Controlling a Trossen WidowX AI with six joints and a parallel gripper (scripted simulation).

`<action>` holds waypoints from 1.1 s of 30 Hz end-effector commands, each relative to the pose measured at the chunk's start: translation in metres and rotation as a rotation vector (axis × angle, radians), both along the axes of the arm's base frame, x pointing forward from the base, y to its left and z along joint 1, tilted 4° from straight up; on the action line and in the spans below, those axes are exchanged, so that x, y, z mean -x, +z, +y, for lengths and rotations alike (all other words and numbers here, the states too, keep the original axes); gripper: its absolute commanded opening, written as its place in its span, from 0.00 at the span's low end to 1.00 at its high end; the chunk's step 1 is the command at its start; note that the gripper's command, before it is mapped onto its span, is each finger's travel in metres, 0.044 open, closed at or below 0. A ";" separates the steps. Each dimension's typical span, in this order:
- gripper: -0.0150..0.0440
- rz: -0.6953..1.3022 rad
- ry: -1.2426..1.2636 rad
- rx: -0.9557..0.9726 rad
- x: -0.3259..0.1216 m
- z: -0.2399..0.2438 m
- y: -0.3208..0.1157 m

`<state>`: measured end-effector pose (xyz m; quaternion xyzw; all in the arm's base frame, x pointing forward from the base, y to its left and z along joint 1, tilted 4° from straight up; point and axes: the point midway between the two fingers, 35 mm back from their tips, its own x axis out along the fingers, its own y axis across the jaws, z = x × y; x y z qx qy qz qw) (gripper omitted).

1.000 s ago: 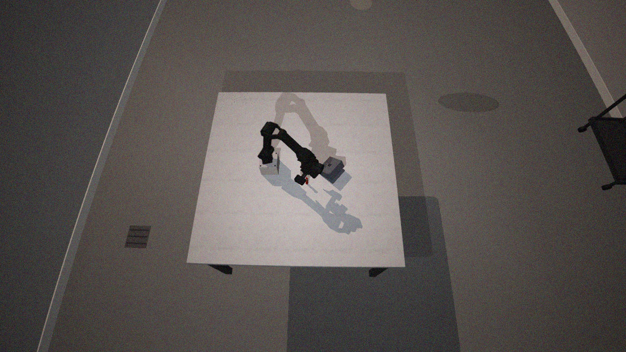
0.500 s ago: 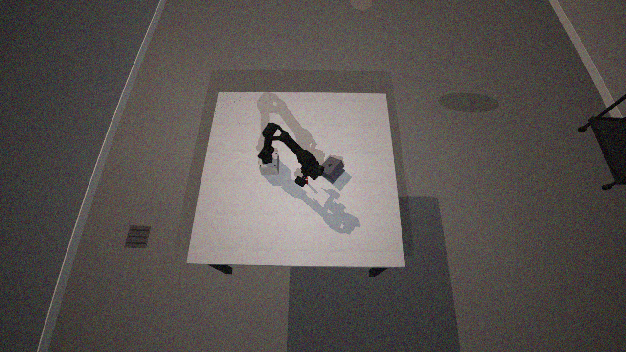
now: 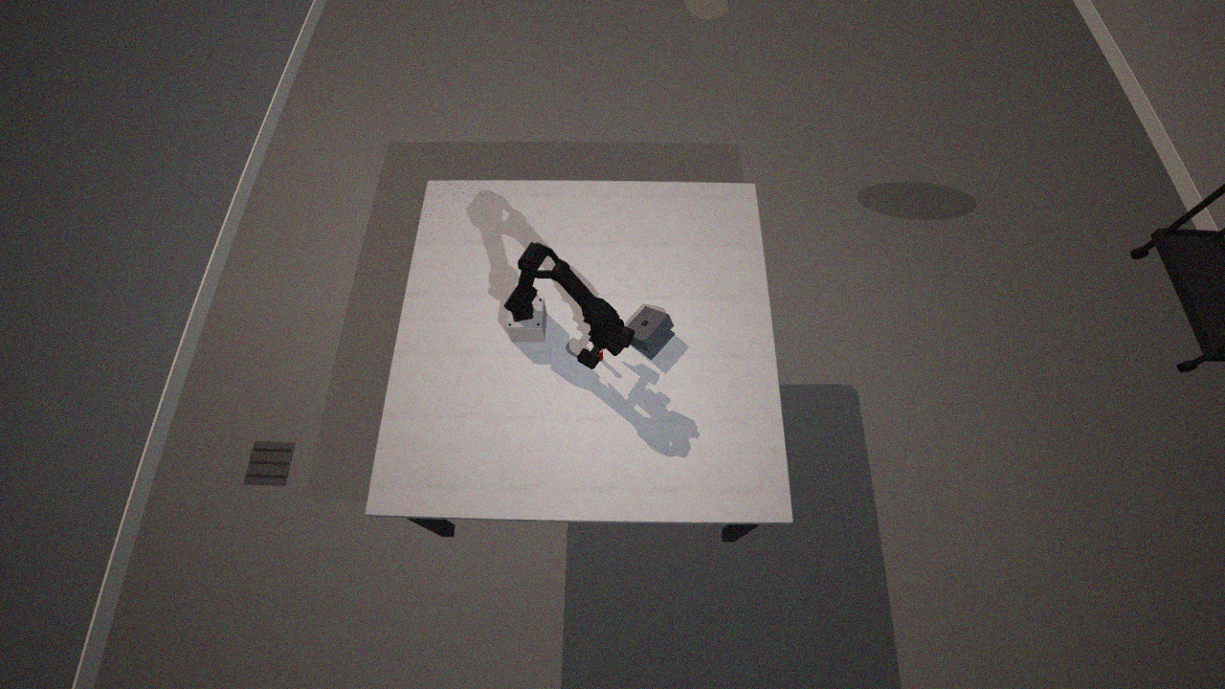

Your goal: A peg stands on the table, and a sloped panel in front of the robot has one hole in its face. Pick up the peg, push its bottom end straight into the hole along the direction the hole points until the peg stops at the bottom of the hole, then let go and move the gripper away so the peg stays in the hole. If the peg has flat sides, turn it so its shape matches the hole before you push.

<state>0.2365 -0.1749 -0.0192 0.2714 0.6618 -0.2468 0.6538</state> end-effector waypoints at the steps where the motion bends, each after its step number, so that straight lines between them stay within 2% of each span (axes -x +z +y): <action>1: 1.00 0.011 0.001 -0.004 0.003 0.002 -0.009; 15: 1.00 0.011 0.001 -0.004 0.004 0.004 -0.024; 31: 0.29 0.003 0.003 -0.002 0.002 0.003 -0.021; 33: 0.27 0.003 0.003 -0.002 0.002 0.003 -0.021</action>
